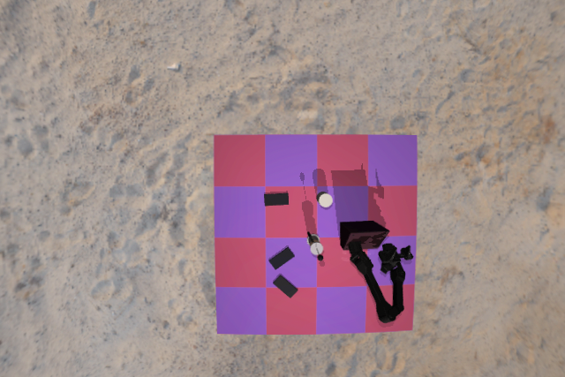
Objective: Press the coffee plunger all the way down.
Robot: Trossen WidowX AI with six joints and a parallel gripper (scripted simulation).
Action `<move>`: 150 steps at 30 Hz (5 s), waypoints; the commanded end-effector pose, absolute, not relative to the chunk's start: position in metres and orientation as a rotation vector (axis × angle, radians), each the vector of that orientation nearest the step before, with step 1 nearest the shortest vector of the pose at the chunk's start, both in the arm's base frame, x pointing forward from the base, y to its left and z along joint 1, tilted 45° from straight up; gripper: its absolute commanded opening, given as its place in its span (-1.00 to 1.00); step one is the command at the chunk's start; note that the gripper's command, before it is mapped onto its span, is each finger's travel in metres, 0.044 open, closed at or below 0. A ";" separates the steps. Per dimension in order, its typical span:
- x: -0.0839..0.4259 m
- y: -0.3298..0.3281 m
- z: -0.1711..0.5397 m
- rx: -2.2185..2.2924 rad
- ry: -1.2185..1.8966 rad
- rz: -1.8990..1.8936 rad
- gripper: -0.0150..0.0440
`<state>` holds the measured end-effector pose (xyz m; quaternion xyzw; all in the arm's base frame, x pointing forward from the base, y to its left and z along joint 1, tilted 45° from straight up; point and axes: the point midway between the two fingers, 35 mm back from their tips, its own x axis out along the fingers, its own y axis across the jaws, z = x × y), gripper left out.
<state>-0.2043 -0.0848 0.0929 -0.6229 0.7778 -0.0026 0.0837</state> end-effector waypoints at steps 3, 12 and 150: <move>-0.207 -0.081 0.094 -1.846 2.345 0.018 1.00; -0.227 -0.021 0.104 -1.620 2.600 0.390 1.00; 0.190 -0.124 0.121 0.759 0.462 0.183 1.00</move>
